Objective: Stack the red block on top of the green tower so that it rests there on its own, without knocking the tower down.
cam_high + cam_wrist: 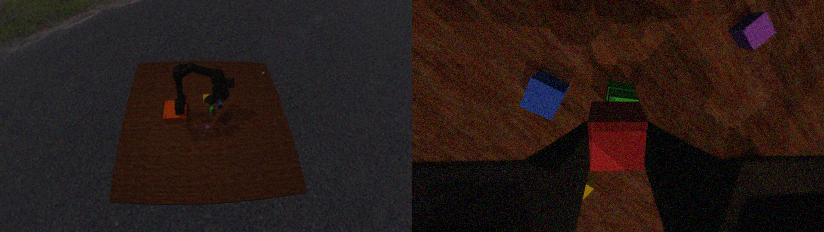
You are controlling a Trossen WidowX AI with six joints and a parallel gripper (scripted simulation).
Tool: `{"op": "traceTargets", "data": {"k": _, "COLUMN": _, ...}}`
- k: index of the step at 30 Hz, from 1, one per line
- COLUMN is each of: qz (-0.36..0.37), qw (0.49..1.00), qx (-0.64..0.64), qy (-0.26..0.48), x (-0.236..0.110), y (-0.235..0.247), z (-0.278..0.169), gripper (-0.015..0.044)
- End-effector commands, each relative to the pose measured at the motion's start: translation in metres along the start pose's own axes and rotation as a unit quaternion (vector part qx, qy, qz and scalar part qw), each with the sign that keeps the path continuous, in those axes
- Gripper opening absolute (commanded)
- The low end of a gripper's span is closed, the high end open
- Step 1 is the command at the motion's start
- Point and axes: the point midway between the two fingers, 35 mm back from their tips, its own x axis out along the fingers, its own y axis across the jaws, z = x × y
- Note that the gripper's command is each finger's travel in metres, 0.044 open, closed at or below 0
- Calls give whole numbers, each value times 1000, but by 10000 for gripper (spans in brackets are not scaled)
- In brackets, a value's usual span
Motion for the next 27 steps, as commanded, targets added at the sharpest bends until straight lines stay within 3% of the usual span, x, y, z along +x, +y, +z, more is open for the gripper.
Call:
{"op": "traceTargets", "data": {"k": 1, "qz": 1, "qw": 1000, "qx": 2, "qy": 4, "x": 4, "y": -6, "z": -18, "gripper": 0}}
{"op": "traceTargets", "data": {"k": 27, "qz": 0, "qw": 1000, "qx": 2, "qy": 4, "x": 53, "y": -8, "z": -20, "gripper": 0}}
